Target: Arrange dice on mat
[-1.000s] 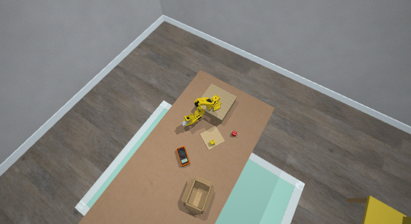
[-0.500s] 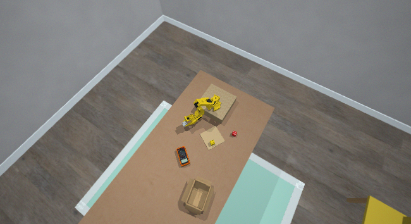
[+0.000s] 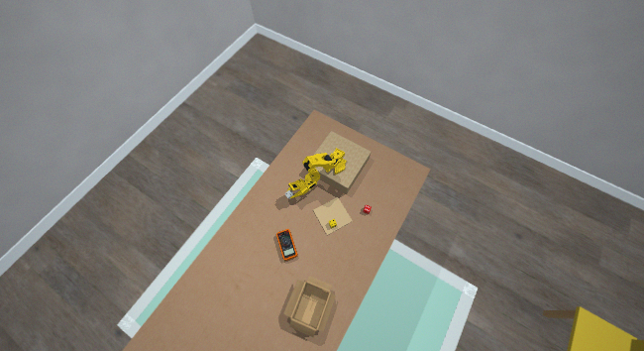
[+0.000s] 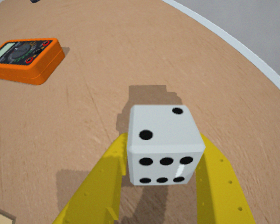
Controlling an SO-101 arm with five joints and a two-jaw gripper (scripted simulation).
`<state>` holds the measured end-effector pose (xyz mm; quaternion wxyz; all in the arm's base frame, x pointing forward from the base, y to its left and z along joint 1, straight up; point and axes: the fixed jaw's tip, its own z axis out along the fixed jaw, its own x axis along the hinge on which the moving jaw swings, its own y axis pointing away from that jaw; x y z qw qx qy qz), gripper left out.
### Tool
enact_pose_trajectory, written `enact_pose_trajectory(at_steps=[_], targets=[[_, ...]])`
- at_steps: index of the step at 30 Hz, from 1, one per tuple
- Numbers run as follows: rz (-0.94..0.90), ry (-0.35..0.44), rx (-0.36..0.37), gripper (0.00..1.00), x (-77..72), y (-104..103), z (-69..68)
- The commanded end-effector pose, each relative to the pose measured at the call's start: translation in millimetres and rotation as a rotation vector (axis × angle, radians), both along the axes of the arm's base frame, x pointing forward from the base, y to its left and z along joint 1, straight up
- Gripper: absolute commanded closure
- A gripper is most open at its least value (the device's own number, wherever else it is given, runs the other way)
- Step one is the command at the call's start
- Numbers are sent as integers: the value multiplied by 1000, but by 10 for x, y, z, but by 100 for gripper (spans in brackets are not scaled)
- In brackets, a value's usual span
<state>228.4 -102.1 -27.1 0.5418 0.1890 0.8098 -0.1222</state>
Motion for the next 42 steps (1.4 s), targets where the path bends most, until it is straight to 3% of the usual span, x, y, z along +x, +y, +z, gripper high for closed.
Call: enact_pose_trajectory(at_steps=[1, 42], targets=[[6, -10, 5, 100, 13, 22, -9], [6, -10, 5, 100, 9, 24, -173]])
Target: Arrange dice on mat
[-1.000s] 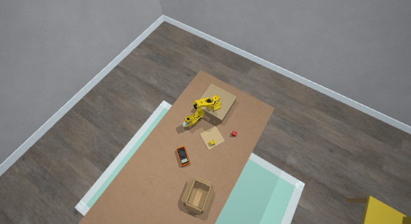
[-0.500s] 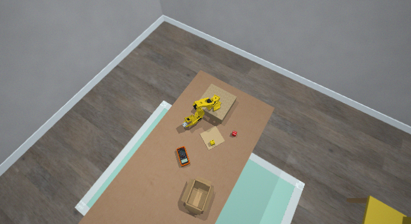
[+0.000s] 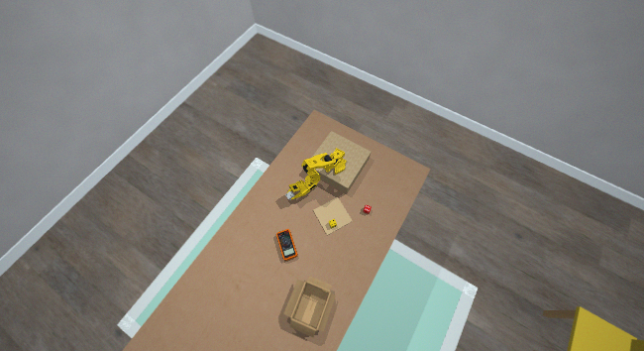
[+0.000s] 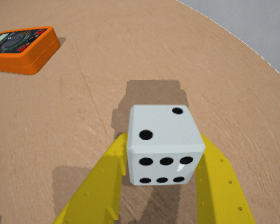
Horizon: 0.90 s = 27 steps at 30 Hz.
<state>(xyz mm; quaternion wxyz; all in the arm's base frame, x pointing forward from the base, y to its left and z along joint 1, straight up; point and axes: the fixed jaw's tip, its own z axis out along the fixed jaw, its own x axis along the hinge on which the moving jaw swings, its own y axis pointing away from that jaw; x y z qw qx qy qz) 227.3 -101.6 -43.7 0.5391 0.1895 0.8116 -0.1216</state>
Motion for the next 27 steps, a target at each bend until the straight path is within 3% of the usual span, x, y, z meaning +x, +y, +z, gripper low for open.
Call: enact_pose_trajectory(at_steps=[1, 27], targets=[[6, -16, 2, 100, 20, 19, -13], [6, -16, 2, 100, 18, 19, -84]])
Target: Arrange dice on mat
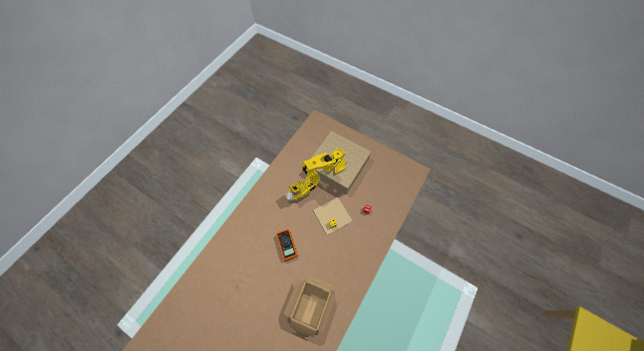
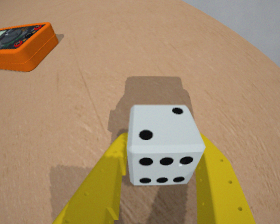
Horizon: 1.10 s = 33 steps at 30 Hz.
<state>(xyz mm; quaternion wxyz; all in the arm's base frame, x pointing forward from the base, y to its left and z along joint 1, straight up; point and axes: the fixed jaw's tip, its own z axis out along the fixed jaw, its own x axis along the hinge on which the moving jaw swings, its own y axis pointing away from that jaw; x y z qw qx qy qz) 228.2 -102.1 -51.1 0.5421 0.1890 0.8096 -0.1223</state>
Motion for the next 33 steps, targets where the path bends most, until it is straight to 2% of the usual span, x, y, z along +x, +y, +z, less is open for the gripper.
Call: enact_pose_trajectory(at_steps=[1, 33], targets=[[6, -9, 5, 100, 8, 24, -12], [6, -9, 5, 100, 7, 25, -63]])
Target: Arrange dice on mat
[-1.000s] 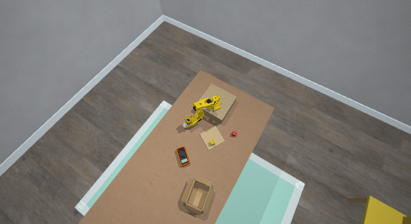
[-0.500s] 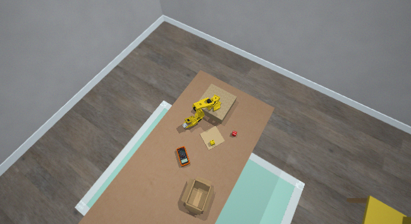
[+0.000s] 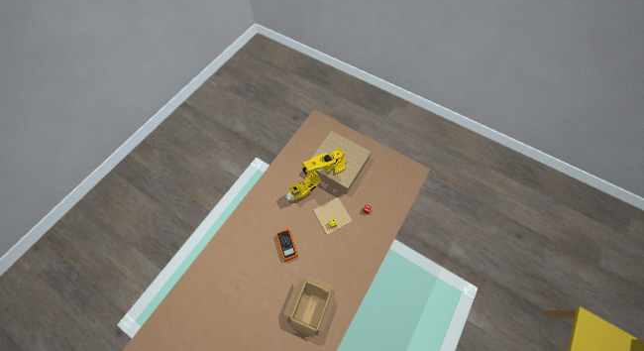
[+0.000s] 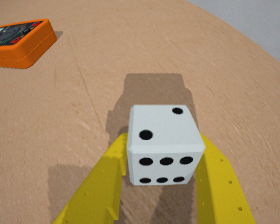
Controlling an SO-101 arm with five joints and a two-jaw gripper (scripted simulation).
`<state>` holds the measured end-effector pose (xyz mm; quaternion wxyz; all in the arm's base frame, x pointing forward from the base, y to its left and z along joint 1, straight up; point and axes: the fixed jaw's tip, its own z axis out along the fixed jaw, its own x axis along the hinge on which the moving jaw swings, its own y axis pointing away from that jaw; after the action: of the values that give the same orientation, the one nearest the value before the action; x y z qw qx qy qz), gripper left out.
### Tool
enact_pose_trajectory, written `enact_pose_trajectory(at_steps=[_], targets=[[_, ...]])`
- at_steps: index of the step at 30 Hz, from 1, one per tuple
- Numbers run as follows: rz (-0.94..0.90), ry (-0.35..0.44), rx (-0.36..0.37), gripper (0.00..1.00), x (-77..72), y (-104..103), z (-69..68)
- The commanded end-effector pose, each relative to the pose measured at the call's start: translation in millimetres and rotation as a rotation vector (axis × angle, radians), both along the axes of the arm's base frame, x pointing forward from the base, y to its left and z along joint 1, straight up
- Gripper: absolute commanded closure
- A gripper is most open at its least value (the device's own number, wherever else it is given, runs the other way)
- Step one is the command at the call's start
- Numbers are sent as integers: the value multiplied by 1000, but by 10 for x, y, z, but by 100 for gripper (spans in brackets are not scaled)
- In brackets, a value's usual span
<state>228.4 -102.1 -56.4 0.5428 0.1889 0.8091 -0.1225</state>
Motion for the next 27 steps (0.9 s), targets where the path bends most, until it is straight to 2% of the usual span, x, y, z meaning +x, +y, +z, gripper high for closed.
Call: enact_pose_trajectory(at_steps=[1, 10, 20, 27], targets=[[6, -7, 6, 99, 5, 25, -10], [6, -7, 6, 84, 5, 25, -10], [6, -7, 6, 82, 5, 25, -10], [6, -7, 6, 77, 5, 25, -10]])
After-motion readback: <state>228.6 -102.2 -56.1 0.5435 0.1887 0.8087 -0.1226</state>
